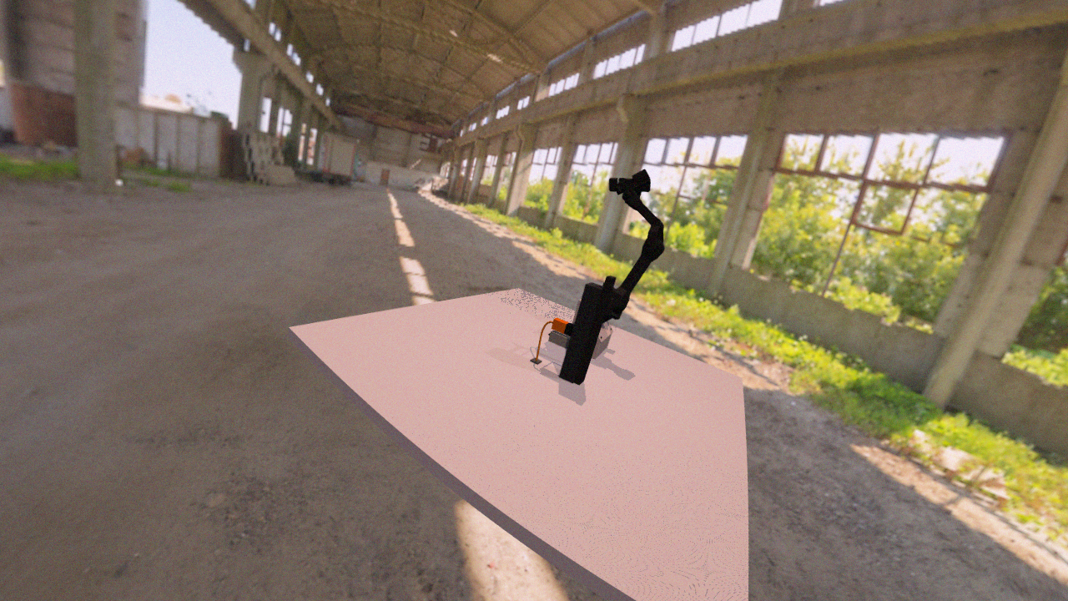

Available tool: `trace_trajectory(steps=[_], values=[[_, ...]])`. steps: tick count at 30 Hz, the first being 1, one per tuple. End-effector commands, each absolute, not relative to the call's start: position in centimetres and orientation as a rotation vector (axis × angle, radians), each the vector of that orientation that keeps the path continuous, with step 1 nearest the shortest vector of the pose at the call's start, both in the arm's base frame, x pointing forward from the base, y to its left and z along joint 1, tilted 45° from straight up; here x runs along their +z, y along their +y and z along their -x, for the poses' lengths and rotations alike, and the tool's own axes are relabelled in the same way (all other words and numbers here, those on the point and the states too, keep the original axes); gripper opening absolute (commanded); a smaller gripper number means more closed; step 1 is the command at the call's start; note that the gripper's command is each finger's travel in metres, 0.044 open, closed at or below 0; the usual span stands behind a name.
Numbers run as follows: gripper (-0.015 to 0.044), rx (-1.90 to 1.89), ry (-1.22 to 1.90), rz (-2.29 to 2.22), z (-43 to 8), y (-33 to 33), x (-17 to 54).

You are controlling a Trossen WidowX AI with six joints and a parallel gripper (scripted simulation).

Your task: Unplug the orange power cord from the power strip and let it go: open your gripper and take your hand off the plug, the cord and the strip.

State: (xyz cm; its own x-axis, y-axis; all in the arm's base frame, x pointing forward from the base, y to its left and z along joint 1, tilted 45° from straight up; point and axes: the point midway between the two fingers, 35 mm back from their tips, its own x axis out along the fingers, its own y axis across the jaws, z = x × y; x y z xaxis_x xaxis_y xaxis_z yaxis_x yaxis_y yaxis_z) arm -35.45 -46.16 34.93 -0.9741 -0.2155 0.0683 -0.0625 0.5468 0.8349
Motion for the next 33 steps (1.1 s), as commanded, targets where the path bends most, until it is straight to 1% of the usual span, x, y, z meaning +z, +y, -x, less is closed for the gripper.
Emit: trace_trajectory(steps=[1, 8, 13, 18, 25, 33], values=[[0.016, -1.598, -2.435, -0.456, 31.4, -49.8, 31.4], [0.016, -1.837, -2.054, -0.806, 23.9, -54.7, 26.0], [0.016, -1.972, -1.677, -1.068, 16.7, -56.9, 21.2], [0.016, -2.035, -1.269, -1.286, 9.1, -57.3, 16.3], [0.016, -2.001, -0.676, -1.512, -1.6, -55.3, 10.0], [0.016, -1.833, -0.012, -1.673, -12.6, -48.7, 3.9]])
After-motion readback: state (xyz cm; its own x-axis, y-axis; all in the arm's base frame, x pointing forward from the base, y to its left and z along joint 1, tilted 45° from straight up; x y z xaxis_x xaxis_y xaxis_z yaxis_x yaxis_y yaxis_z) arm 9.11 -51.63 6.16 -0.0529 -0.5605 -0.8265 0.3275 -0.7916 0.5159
